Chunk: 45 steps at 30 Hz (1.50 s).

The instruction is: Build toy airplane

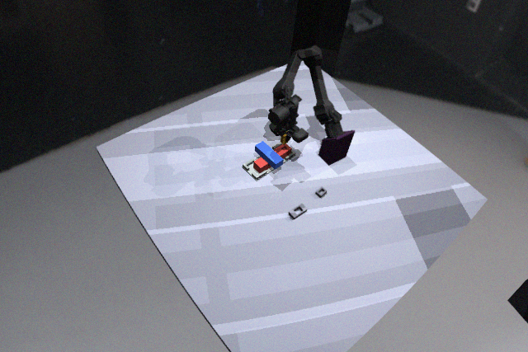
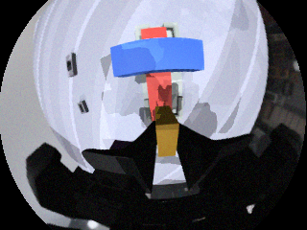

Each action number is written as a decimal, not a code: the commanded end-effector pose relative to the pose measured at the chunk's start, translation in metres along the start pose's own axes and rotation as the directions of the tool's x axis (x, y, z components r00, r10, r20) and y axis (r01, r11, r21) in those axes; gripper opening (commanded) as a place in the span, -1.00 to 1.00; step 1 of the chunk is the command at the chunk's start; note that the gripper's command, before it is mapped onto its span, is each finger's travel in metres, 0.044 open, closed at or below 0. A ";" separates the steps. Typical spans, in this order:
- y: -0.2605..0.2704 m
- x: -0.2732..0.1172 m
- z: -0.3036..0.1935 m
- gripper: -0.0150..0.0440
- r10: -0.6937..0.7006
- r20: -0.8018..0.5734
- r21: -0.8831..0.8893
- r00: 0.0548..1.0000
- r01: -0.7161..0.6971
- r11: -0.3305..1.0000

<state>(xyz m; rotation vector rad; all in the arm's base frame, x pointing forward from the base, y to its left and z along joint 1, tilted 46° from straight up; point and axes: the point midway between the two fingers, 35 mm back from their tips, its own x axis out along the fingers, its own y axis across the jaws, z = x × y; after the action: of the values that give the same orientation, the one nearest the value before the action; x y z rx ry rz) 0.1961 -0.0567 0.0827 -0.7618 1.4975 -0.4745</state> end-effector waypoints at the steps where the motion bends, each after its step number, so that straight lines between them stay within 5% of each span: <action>1: 0.000 0.000 0.000 -0.27 -0.004 0.001 -0.005 1.000 0.004 1.000; 45: -0.002 0.039 0.001 -0.32 -0.002 0.004 0.003 1.000 0.002 1.000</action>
<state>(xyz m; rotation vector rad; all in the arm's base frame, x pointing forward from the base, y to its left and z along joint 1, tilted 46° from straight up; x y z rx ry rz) 0.1992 -0.0856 0.0562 -0.7617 1.4926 -0.4763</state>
